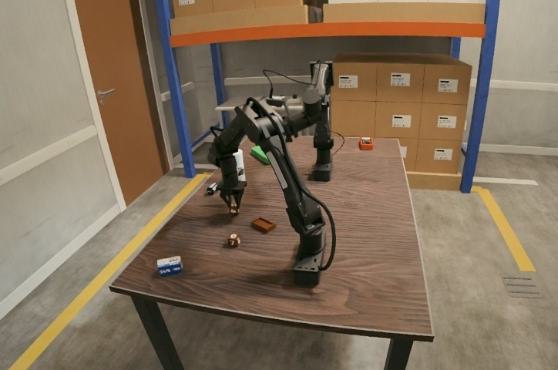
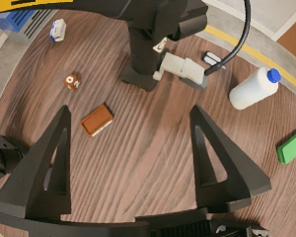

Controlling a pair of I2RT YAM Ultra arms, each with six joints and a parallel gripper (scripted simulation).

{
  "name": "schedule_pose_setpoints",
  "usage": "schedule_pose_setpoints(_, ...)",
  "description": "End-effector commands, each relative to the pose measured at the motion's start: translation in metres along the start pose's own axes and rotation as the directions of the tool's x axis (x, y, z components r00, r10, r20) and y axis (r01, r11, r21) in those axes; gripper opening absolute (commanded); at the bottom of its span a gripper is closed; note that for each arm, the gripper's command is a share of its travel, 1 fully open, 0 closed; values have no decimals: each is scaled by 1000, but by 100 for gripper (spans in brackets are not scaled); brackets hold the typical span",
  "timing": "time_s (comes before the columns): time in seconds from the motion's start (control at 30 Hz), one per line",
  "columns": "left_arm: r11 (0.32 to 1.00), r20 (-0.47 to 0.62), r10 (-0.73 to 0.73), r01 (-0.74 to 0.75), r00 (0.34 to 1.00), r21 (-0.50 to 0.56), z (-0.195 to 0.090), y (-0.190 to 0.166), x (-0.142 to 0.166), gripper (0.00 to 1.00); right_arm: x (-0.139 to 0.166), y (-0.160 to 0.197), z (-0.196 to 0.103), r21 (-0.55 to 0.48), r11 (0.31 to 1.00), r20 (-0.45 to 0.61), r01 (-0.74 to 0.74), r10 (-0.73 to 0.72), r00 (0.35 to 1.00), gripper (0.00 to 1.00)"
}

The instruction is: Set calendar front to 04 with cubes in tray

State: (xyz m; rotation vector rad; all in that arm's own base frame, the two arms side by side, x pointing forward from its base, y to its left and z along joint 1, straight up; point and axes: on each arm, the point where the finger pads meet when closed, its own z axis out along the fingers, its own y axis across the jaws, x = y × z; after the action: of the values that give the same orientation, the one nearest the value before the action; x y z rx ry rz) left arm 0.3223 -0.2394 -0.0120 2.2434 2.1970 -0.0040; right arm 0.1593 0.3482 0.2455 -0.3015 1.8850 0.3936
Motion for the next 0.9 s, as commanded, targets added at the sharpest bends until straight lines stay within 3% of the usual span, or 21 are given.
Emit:
schedule_pose_setpoints(0.0, 1000, 3, -4, 4, 1000, 0, 7, 2, 1, 26, -14, 1, -3, 7, 999, 28, -35, 35, 999, 100)
schedule_pose_setpoints(0.2, 1000, 3, -4, 4, 1000, 0, 9, 2, 1, 26, -14, 1, -3, 7, 999, 28, -35, 35, 999, 100)
schedule_pose_setpoints(0.27, 1000, 2, -4, 4, 1000, 1, -2, 2, 1, 26, -14, 1, -3, 7, 999, 28, -35, 35, 999, 100)
schedule_pose_setpoints(0.37, 1000, 5, -4, 4, 1000, -3, -4, 1, -1, 54, -14, 1, -3, 7, 999, 28, -35, 35, 999, 100)
schedule_pose_setpoints(0.4, 1000, 7, -5, 6, 1000, -5, -5, 0, -2, 56, -14, 1, -3, 7, 999, 28, -35, 35, 999, 100)
schedule_pose_setpoints(0.87, 999, 43, -3, 5, 999, -46, -36, 4, -9, 56, -14, 1, -3, 7, 999, 28, -35, 35, 999, 100)
